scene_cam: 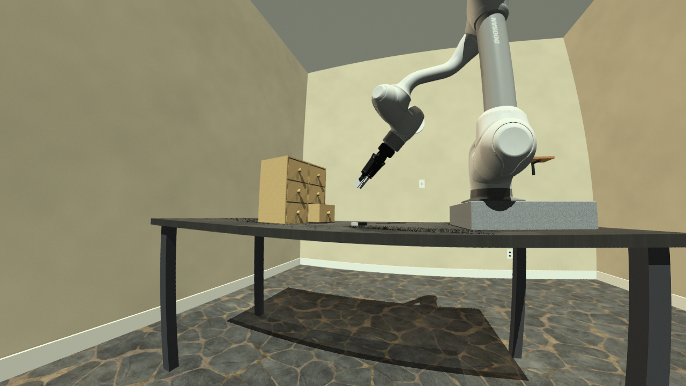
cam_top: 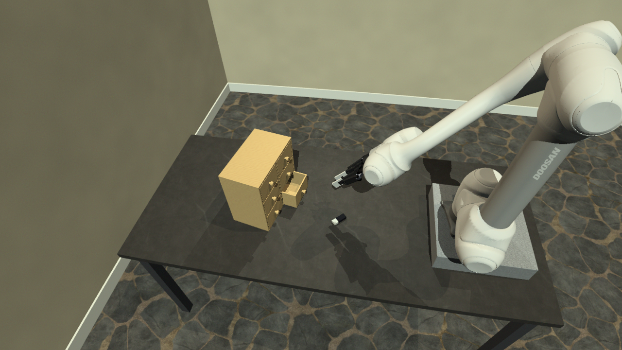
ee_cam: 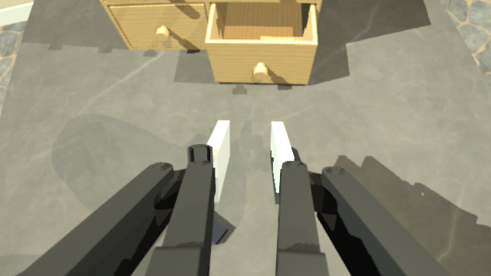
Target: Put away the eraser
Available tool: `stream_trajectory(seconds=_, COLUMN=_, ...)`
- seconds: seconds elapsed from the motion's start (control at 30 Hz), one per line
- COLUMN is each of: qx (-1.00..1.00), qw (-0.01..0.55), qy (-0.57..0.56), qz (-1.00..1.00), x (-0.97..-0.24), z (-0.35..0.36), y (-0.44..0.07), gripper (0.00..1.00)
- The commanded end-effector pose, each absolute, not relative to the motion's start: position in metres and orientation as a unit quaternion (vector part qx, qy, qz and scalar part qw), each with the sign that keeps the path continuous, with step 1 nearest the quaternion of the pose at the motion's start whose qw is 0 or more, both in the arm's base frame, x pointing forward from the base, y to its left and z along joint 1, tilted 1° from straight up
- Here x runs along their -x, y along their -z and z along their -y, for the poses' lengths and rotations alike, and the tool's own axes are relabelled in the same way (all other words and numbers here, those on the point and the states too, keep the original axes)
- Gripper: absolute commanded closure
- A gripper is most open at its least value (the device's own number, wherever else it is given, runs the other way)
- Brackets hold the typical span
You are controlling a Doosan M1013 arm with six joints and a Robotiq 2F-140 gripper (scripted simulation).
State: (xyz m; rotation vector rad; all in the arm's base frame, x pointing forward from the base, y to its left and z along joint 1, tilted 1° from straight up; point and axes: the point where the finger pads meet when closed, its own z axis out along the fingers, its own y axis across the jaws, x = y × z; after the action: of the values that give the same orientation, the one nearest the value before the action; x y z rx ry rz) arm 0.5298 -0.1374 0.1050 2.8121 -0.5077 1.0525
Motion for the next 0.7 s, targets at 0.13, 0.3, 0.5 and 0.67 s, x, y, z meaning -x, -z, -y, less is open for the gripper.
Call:
stream_trajectory(seconds=0.13, qx=-0.937, qw=0.06, qy=-0.293, qz=0.179, x=-0.525, z=0.134, y=-0.115, gripper=0.8)
stream_trajectory(seconds=0.3, qx=-0.954, qw=0.049, qy=-0.234, qz=0.182, x=-0.516, z=0.13, y=-0.125, gripper=0.8)
stream_trajectory(seconds=0.5, qx=-0.976, qw=0.024, qy=-0.109, qz=0.187, x=-0.496, z=0.122, y=-0.147, gripper=0.8)
stream_trajectory(seconds=0.67, qx=-0.981, qw=0.01, qy=-0.036, qz=0.188, x=-0.485, z=0.117, y=-0.159, gripper=0.8)
